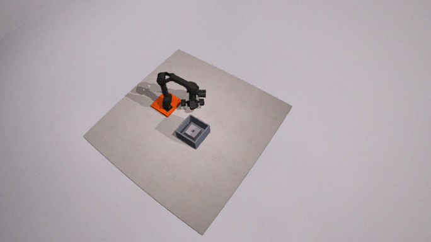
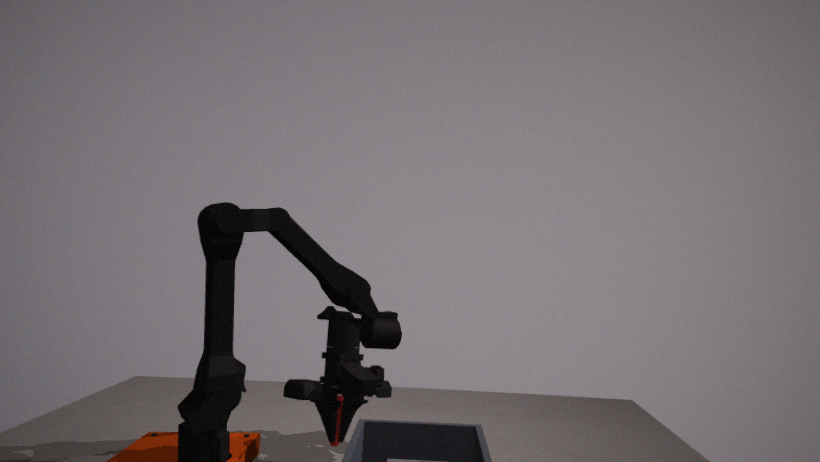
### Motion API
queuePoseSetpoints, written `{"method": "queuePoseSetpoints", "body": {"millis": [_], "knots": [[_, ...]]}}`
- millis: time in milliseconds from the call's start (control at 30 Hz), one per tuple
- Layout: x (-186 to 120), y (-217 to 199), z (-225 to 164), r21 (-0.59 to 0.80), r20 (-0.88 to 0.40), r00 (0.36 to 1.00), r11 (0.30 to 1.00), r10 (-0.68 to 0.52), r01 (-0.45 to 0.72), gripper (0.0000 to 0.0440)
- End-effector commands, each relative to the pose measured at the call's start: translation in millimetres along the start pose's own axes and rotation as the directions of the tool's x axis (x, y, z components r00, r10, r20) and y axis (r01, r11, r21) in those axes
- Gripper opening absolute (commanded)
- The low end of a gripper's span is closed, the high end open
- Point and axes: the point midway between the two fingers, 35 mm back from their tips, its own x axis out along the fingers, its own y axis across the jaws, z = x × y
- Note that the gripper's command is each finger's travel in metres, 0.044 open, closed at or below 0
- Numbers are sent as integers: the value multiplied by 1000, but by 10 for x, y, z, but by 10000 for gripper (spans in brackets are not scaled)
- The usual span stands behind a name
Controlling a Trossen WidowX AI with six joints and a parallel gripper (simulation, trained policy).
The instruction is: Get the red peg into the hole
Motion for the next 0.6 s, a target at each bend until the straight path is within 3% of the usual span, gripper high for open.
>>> {"method": "queuePoseSetpoints", "body": {"millis": [0, 333, 567], "knots": [[-202, 31, 112, 0, 33, 999, 1000, 26, -26, 0], [-671, 49, 441, 75, 109, 992, 994, 71, -80, 0], [-803, 27, 745, 166, 156, 985, 981, 76, -102, 0]]}}
